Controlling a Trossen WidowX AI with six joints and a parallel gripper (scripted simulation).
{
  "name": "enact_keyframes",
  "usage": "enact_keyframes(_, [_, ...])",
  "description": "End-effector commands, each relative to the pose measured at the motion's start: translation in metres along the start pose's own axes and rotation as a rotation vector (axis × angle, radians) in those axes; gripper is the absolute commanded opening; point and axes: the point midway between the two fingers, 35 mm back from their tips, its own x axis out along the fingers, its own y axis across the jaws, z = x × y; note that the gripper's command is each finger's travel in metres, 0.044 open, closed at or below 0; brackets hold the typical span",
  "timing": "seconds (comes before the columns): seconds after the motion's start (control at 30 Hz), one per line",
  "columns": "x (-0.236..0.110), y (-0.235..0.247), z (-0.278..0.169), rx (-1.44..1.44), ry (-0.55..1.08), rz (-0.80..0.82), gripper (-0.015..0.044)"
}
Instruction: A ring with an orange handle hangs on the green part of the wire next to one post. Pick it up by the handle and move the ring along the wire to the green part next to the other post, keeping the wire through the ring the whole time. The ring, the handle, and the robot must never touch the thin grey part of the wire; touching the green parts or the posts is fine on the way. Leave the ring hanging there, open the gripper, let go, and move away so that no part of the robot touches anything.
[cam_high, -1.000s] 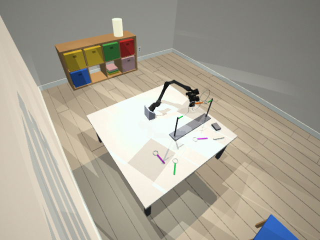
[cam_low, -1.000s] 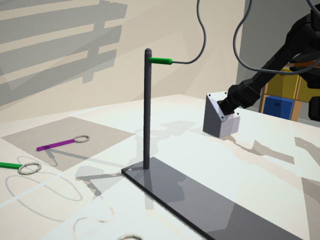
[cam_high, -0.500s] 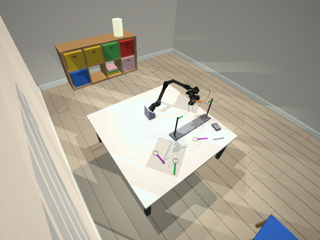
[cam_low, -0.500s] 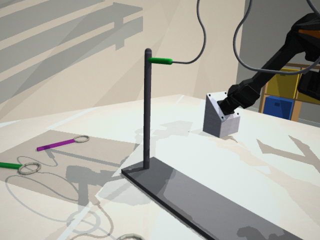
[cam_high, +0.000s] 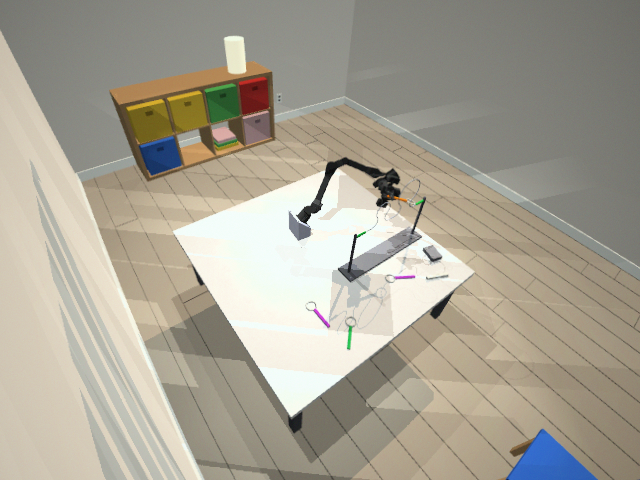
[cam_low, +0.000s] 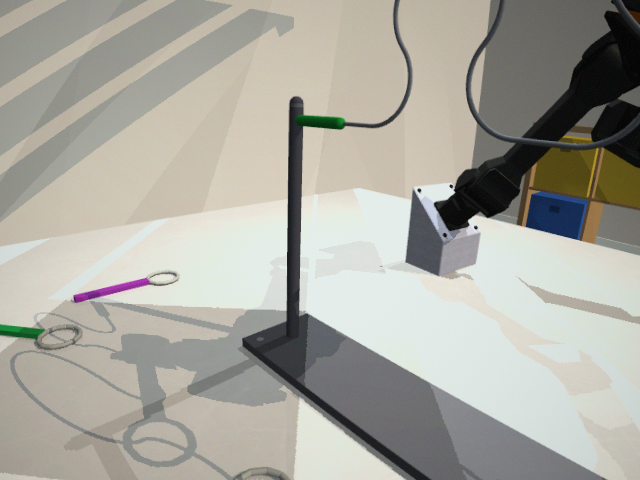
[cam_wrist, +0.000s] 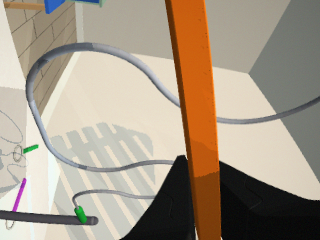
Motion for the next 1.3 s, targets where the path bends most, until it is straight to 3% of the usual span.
enact_keyframes(0.0, [-0.001,-0.011,0.0,-0.035,0.004,-0.031,-0.015])
enact_keyframes(0.63, [0.004,-0.056,0.008,-0.268,-0.076,-0.139,-0.015])
enact_keyframes(1.27, [0.001,-0.069,0.013,-0.244,-0.075,-0.123,-0.015])
